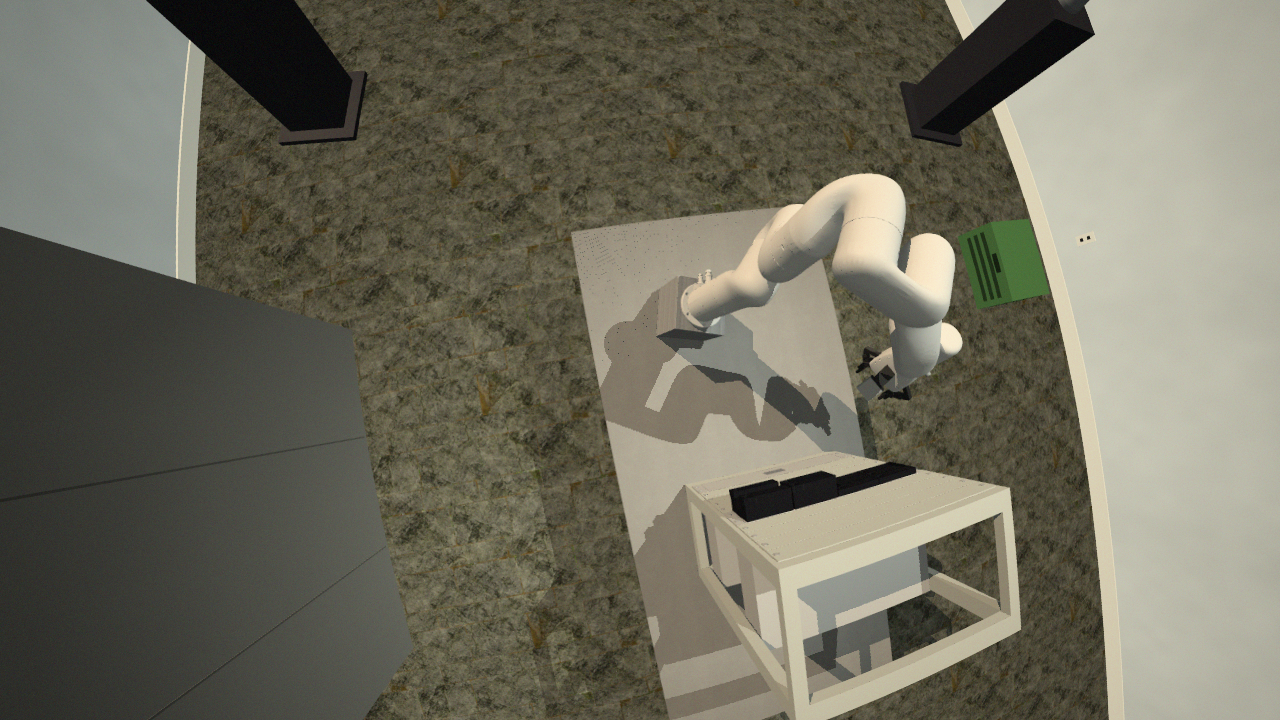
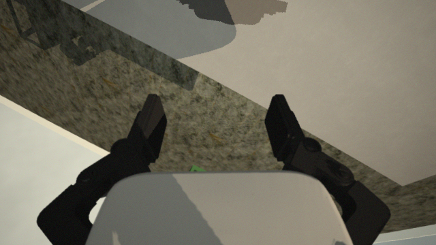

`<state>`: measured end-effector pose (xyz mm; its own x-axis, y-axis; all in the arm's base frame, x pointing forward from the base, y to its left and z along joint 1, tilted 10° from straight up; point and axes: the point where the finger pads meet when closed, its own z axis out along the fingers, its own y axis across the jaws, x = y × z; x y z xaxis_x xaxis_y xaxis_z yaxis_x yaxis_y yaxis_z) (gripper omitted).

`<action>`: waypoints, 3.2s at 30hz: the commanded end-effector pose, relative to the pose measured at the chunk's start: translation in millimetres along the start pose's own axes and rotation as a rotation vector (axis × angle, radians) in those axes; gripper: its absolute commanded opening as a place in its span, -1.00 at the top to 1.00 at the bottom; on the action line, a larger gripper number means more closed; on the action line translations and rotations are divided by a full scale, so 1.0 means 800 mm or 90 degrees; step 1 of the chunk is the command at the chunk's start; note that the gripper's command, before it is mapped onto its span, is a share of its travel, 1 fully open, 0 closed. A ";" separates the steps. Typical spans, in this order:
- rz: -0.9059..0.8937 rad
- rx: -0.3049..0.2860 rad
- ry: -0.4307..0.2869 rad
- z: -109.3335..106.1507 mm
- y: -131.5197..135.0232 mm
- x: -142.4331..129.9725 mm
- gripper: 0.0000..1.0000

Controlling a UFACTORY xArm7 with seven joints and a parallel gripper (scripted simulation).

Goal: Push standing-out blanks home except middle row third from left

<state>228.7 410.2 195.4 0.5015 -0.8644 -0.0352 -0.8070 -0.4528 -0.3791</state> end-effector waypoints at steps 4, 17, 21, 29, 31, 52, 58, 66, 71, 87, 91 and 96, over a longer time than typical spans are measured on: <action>-0.033 -0.010 0.022 0.017 0.009 0.014 -1.00; -0.146 -0.054 0.098 0.071 0.046 0.064 -1.00; -0.204 -0.075 0.134 0.093 0.065 0.090 -1.00; -0.343 -0.125 0.221 0.133 0.104 0.155 -1.00; -0.381 -0.138 0.244 0.140 0.113 0.173 -1.00; -0.704 -0.241 0.443 0.151 0.151 0.324 -1.00; -0.821 -0.275 0.519 0.133 0.145 0.374 -1.00; -0.965 -0.313 0.620 0.094 0.124 0.424 -1.00; -1.020 -0.325 0.662 0.075 0.112 0.439 -1.00; -1.224 -0.349 0.836 -0.015 0.060 0.466 -1.00; -1.266 -0.345 0.877 -0.036 0.050 0.463 -1.00; -1.310 -0.333 0.920 -0.056 0.040 0.457 -1.00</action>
<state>372.8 67.0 196.6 0.2027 0.9302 0.3061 0.0157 -0.3157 0.9487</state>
